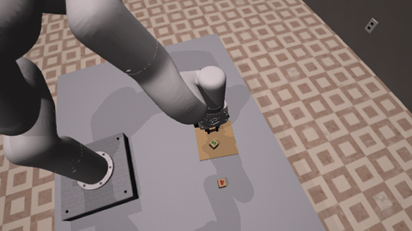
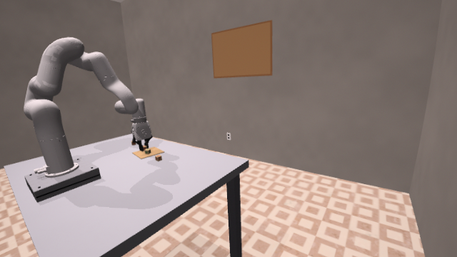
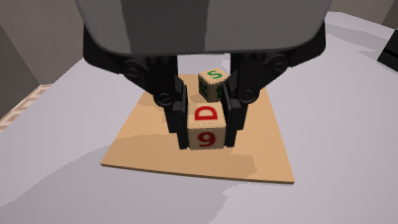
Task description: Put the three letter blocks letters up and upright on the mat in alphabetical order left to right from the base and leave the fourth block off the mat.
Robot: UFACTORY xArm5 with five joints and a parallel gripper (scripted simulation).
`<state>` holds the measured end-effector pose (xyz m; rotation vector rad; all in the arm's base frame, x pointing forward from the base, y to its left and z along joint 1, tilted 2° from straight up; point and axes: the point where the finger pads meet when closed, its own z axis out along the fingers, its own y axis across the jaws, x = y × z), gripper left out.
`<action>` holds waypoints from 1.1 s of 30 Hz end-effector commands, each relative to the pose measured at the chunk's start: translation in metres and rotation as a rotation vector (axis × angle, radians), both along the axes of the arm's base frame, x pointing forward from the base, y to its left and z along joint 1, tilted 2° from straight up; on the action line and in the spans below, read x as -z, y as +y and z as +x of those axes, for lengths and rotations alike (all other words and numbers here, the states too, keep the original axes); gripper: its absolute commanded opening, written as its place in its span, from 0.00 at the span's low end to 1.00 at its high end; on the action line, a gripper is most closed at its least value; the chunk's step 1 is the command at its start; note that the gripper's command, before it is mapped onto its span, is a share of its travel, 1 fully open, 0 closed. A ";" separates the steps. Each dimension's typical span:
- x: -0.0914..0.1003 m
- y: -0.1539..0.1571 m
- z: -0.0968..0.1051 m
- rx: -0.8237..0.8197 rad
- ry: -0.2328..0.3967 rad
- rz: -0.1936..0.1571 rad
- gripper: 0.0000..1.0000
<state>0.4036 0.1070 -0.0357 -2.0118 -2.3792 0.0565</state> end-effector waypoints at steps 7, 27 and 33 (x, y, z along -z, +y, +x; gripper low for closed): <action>-0.001 0.000 0.001 0.000 -0.003 0.001 0.21; 0.003 -0.001 0.001 0.000 -0.003 0.001 0.21; 0.003 -0.001 0.001 0.000 -0.003 0.001 0.21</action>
